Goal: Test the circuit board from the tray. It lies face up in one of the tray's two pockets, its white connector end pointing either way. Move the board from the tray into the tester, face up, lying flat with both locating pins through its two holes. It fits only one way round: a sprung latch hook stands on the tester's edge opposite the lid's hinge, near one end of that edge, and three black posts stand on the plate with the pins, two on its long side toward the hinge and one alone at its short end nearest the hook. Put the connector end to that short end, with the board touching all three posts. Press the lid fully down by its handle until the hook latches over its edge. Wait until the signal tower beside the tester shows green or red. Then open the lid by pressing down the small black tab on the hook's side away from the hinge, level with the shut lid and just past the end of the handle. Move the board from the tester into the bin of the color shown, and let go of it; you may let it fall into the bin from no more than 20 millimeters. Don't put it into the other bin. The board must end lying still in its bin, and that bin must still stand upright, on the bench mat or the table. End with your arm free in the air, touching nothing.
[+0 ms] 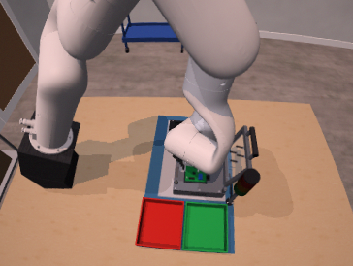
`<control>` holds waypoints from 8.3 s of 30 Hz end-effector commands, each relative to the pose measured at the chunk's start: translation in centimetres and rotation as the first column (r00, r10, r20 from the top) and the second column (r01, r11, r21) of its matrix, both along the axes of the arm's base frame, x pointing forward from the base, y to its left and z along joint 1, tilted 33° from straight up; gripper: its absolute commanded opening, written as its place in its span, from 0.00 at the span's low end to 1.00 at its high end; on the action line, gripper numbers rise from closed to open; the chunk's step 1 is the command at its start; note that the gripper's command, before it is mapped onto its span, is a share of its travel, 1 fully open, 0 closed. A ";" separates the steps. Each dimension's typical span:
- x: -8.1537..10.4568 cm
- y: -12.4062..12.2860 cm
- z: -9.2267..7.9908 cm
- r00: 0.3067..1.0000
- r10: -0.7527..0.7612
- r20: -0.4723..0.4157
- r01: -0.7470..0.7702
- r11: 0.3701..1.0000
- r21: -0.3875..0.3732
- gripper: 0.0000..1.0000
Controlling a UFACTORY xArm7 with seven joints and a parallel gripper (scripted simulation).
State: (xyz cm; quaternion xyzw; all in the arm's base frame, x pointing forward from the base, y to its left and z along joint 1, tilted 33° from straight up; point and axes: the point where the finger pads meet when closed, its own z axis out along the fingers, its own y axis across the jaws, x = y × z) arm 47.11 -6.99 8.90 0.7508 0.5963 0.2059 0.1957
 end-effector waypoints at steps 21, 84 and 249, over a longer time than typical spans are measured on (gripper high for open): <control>-0.7 0.0 1.3 1.000 0.000 0.002 0.000 1.000 0.001 1.00; -7.3 0.6 11.5 1.000 0.000 0.001 0.000 1.000 0.000 1.00; 1.2 -2.2 24.6 1.000 0.000 0.001 0.000 1.000 0.000 0.51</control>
